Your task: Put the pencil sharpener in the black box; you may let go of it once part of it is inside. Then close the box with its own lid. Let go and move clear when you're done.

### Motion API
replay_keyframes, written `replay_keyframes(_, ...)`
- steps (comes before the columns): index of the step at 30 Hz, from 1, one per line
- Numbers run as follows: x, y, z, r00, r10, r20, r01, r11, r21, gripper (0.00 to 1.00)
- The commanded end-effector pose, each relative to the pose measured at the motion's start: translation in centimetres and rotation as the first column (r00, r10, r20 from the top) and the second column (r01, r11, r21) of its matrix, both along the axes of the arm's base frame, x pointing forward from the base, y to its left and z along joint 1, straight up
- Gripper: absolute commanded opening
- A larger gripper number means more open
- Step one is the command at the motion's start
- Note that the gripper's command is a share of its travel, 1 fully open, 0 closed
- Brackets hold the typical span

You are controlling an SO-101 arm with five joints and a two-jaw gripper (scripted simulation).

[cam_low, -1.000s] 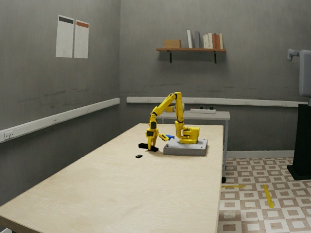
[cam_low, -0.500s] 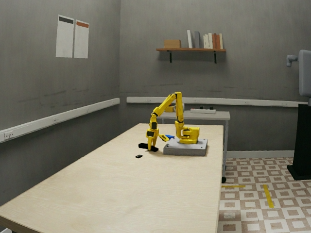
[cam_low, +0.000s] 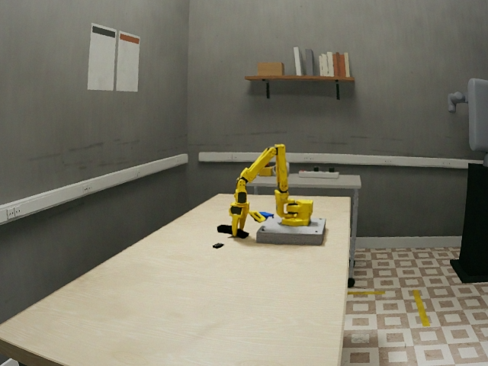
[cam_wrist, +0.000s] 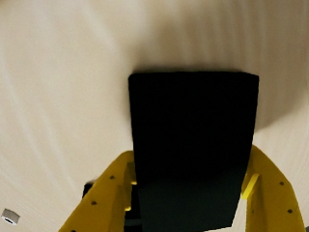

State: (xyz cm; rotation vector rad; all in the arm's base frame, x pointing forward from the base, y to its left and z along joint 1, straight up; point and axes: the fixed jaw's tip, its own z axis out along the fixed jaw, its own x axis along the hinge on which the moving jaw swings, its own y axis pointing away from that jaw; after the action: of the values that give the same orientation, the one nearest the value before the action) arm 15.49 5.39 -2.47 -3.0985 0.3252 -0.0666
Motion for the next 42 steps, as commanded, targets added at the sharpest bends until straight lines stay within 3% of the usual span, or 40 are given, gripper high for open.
replay_keyframes(1, -0.95, -0.61, -1.07, 0.999, -0.002, -0.048, 0.001, 1.0, -0.022, 0.21)
replay_keyframes(42, -0.95, -0.61, -1.07, 0.999, -0.002, -0.048, 0.001, 1.0, -0.022, 0.24)
